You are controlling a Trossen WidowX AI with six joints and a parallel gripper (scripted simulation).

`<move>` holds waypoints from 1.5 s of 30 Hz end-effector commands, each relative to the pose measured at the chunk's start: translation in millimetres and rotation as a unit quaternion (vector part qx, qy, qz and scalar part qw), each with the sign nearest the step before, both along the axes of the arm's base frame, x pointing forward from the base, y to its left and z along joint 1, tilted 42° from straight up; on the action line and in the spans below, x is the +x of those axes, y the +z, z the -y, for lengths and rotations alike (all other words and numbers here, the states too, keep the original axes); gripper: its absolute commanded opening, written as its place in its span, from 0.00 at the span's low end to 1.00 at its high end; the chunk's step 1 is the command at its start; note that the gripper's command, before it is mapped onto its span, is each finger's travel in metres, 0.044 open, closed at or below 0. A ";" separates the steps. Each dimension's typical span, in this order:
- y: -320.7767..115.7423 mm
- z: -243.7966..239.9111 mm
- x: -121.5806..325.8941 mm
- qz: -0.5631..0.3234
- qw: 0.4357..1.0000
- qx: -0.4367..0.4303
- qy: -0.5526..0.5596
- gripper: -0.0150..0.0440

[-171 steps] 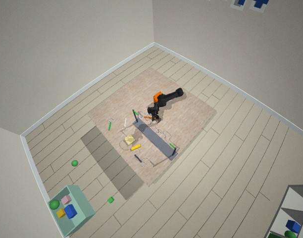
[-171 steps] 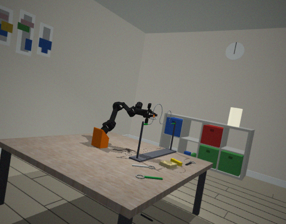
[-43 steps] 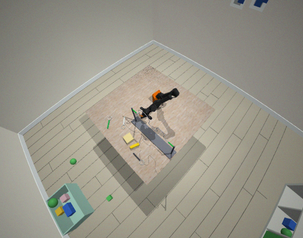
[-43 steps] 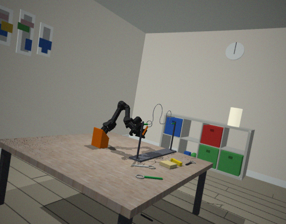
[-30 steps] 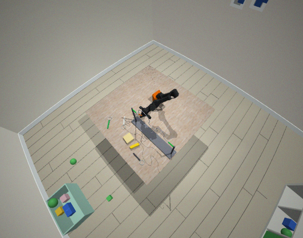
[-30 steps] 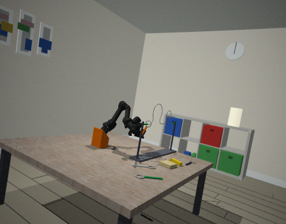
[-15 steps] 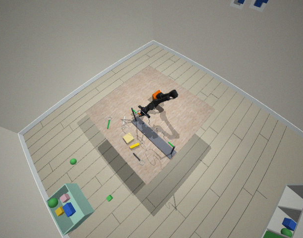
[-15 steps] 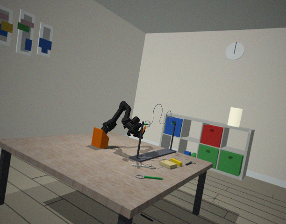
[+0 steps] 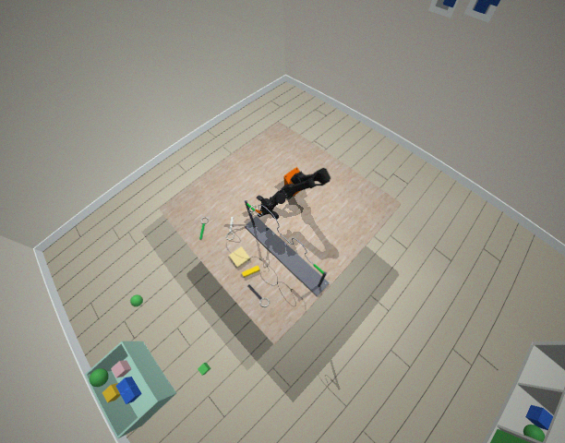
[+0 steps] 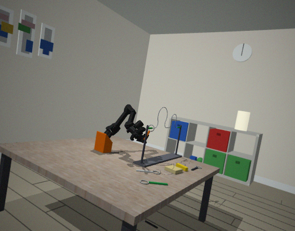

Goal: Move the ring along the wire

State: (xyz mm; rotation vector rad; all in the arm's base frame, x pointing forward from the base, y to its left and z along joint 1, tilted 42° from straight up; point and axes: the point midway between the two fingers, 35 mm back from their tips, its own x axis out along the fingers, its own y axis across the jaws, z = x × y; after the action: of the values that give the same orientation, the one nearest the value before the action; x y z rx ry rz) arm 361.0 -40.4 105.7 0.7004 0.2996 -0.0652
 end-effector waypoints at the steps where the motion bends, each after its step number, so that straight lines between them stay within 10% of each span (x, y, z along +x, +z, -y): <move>1: -8.0 -4.1 -0.3 -0.005 1.000 0.001 0.001 0.00; 28: -14.8 -10.1 0.6 -0.005 1.000 0.001 0.001 0.00; 40: -13.0 -10.4 0.1 -0.003 1.000 0.000 0.004 0.53; 45: -9.3 -9.5 -8.1 -0.004 1.000 0.000 0.003 0.53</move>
State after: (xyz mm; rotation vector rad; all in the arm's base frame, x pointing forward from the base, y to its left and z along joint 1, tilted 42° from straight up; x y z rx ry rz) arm 359.5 -31.2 94.7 0.6998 0.3064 -0.0645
